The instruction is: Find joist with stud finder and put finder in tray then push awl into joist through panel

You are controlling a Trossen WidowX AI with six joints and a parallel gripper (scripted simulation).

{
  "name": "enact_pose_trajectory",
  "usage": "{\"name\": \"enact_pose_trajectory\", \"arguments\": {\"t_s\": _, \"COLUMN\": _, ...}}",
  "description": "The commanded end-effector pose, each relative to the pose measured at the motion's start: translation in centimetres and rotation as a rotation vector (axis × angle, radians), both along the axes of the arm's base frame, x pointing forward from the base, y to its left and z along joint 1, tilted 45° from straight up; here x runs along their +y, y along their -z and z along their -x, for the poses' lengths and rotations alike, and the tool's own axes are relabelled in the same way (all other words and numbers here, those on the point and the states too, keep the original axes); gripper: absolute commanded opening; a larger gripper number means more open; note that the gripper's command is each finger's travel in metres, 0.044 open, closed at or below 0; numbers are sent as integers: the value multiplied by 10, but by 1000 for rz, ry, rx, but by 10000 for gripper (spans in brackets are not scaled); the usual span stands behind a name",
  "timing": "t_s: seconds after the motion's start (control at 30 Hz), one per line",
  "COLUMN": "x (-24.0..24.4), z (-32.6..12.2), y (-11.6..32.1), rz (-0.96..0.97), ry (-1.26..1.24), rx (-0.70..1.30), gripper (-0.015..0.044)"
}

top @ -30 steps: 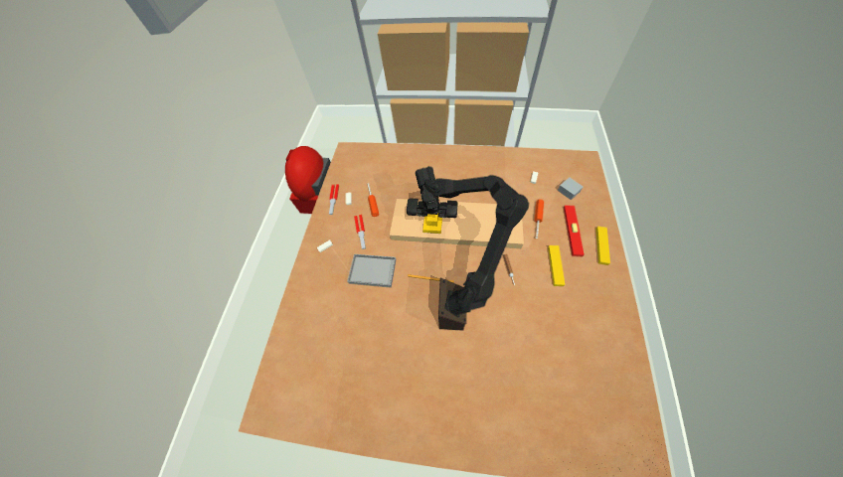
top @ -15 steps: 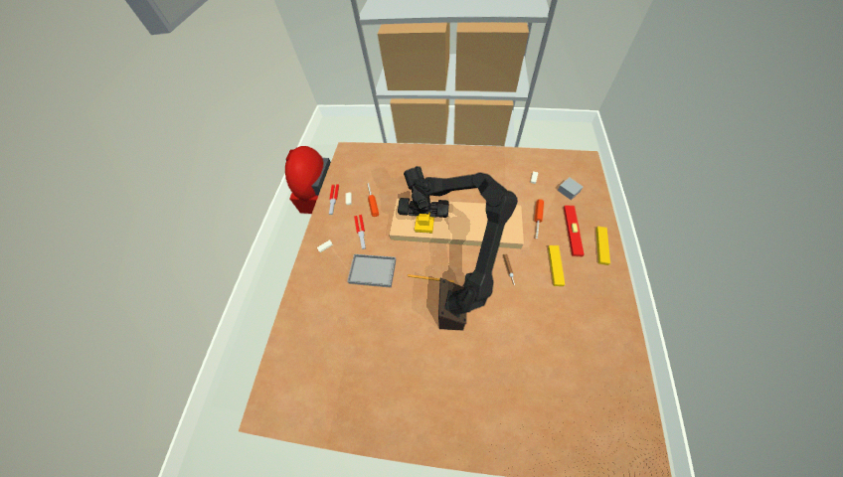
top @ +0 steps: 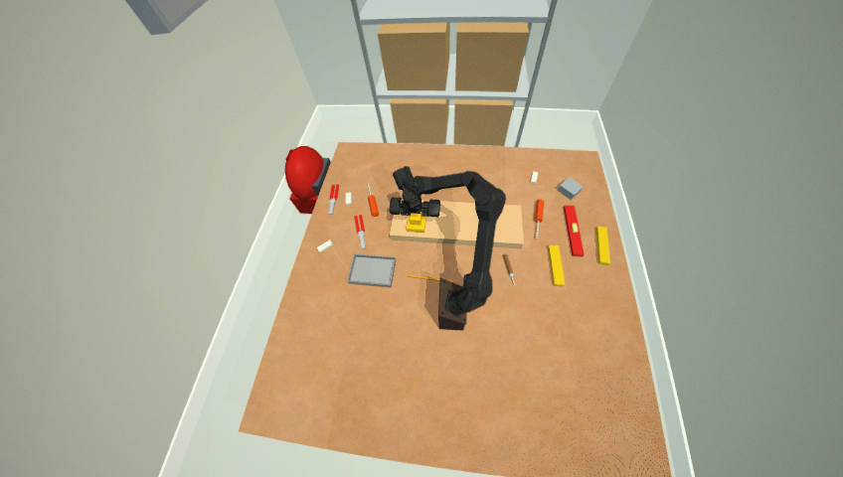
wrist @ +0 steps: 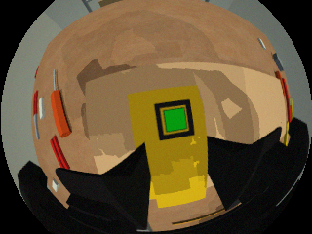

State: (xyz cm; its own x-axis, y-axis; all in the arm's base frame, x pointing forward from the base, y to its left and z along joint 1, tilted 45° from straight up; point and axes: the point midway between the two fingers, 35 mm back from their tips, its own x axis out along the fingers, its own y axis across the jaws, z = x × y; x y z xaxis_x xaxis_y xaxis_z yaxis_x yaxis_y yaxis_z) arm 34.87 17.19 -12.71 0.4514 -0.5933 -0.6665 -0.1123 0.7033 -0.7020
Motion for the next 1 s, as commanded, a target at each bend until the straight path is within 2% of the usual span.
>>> {"name": "enact_pose_trajectory", "arguments": {"t_s": 0.0, "x": 9, "z": 2, "y": 9, "rz": -5, "ry": -1, "rx": 3, "gripper": 0}}
{"name": "enact_pose_trajectory", "arguments": {"t_s": 0.47, "x": 30, "z": 5, "y": 30, "rz": -7, "ry": -1, "rx": 3, "gripper": 0}}
{"name": "enact_pose_trajectory", "arguments": {"t_s": 0.97, "x": 27, "z": 5, "y": 26, "rz": -6, "ry": -1, "rx": 3, "gripper": 0}}
